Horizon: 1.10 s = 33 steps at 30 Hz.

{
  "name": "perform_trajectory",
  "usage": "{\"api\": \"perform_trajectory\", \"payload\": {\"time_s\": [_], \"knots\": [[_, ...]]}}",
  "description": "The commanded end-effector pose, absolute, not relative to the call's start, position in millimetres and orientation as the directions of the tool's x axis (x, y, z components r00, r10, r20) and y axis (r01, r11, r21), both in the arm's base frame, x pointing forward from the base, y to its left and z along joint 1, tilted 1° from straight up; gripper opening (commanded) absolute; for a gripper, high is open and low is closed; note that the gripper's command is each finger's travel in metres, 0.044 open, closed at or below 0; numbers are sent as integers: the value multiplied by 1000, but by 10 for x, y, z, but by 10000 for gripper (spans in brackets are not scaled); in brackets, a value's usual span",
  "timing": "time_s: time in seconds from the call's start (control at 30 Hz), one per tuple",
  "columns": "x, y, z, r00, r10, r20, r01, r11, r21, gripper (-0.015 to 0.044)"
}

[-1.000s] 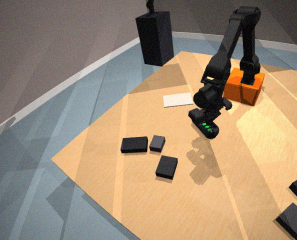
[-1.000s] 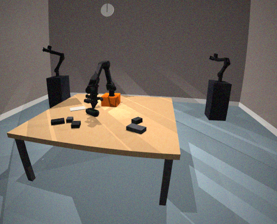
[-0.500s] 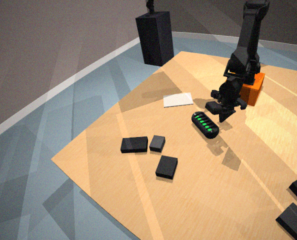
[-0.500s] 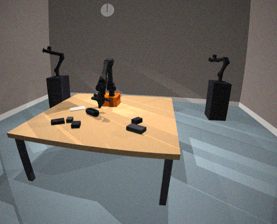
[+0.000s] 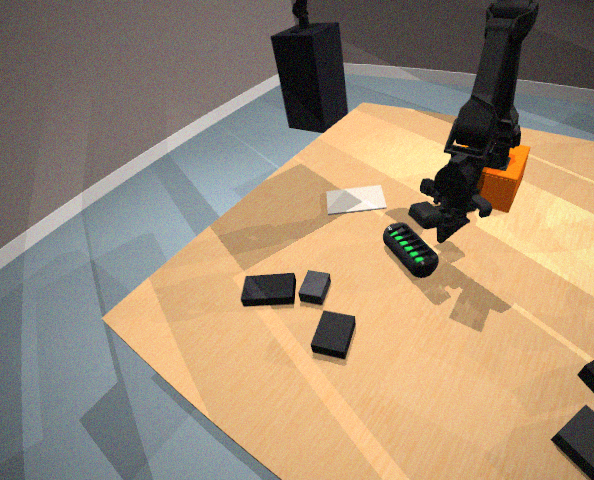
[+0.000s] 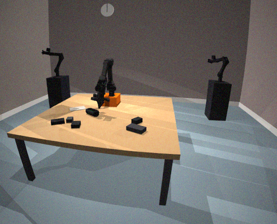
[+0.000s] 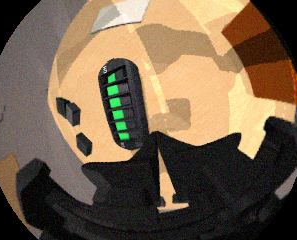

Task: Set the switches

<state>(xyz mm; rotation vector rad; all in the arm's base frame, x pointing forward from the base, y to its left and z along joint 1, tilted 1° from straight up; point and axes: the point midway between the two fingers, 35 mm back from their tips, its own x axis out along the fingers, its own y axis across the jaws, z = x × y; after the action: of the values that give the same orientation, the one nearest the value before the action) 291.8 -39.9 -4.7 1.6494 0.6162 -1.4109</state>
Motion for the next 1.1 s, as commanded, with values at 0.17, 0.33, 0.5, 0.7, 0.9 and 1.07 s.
{"api": "perform_trajectory", "payload": {"time_s": [0.17, 0.33, 0.5, 0.7, 0.9, 1.07], "knots": [[2920, -1085, 144, 101, -88, -991, 837, -530, 133, 0], [2816, -1433, 251, 43, -22, -999, 841, -539, 48, 0], [2811, -1445, 253, 41, -19, -999, 841, -539, 45, 0], [2821, -1448, 168, 40, -20, -999, 842, -538, 45, 0], [2829, -1450, 72, 40, -22, -999, 841, -538, 45, 0], [2834, -1451, -7, 40, -22, -999, 841, -539, 46, 0]]}}
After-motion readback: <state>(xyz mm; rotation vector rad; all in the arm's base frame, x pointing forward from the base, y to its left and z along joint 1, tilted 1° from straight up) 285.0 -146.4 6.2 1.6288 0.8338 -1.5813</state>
